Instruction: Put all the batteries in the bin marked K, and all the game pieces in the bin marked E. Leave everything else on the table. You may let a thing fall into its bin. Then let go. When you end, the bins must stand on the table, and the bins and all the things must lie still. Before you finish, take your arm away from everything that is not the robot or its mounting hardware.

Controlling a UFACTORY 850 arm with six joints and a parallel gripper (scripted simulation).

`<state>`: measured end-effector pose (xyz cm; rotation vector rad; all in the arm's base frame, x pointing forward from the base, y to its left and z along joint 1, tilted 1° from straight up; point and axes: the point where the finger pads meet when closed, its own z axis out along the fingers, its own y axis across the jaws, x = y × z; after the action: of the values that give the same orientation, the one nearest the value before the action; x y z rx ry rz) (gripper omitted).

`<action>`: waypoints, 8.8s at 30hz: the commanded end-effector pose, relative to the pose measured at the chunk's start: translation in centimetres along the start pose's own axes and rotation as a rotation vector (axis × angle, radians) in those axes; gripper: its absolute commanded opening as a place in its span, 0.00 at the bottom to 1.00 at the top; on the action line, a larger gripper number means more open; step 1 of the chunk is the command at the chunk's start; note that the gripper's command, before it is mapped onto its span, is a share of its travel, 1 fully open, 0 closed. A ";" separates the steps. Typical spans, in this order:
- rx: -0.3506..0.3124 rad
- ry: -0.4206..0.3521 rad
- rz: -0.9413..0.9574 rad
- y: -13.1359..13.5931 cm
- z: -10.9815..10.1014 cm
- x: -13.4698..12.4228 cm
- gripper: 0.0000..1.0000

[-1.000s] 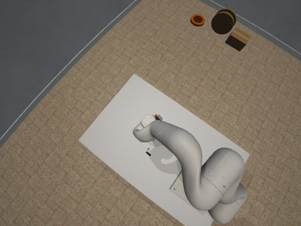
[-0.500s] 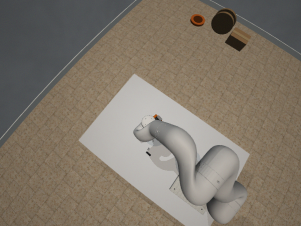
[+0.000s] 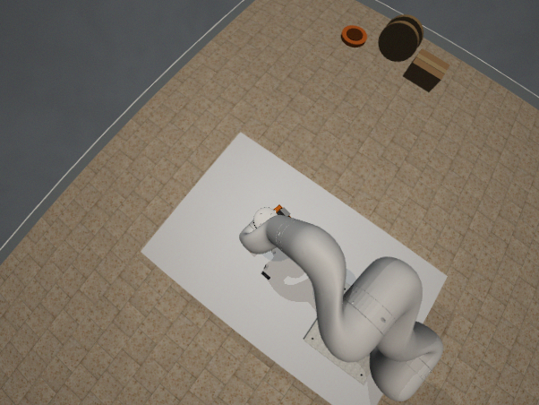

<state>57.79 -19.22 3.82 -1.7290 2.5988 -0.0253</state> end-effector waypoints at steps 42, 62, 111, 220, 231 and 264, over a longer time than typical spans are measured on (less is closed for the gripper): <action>0.002 0.000 0.000 -0.1 -2.3 0.0 0.31; 0.002 0.000 -0.169 3.6 -4.6 -3.4 0.71; 0.001 -0.001 -0.169 15.7 -5.0 -14.3 0.71; 0.001 -0.001 -0.169 15.7 -3.6 -14.3 0.00; 0.001 -0.001 -0.169 15.7 -4.3 -14.3 0.00; 0.002 -0.007 0.342 0.7 -4.3 -8.7 0.00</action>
<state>58.91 -9.65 8.08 -1.4213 2.7584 -0.0071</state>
